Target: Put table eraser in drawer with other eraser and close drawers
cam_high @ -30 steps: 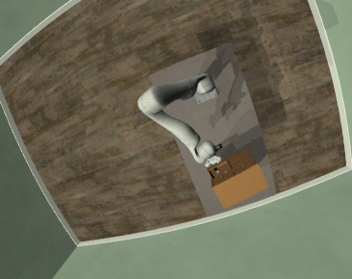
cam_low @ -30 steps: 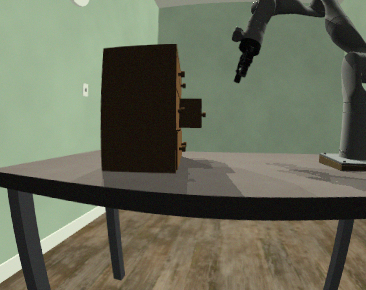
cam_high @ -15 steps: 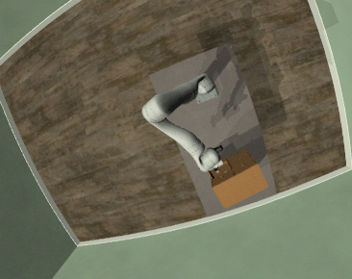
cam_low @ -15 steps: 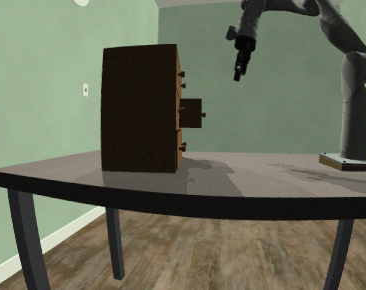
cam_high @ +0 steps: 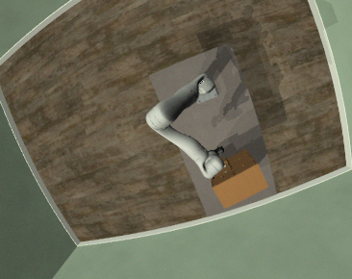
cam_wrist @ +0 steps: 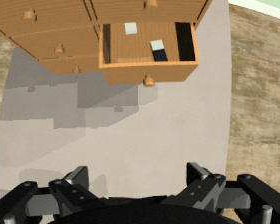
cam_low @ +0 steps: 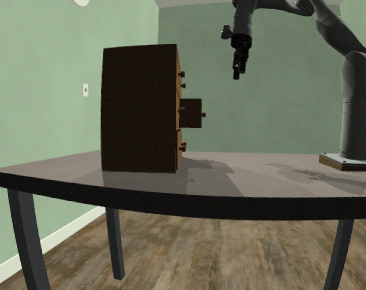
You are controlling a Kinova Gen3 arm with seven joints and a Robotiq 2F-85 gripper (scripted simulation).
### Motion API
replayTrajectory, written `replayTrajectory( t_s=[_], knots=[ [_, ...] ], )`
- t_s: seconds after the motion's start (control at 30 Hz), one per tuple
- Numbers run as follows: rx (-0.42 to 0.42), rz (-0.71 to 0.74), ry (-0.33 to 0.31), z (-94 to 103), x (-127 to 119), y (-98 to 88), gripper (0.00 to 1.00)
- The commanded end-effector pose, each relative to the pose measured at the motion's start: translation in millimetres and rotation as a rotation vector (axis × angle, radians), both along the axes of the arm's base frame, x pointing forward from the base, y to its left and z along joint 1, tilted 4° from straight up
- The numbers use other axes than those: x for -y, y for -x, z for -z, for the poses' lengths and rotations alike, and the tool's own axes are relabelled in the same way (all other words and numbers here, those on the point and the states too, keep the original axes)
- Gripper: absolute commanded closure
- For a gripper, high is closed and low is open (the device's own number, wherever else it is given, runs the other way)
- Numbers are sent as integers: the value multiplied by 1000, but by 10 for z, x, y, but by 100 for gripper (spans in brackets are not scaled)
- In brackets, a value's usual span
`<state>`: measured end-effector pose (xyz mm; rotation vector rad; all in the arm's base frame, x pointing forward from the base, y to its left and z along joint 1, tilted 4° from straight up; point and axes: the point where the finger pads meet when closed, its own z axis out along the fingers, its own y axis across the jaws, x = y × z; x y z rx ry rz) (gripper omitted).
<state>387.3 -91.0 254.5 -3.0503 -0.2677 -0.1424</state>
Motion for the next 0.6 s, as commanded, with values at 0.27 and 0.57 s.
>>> replayTrajectory(
  t_s=[0.27, 0.57],
  knots=[
    [-43, -17, 6, -31, -62, -42, 0],
    [-79, -20, 13, -45, -61, -42, 0]
  ],
)
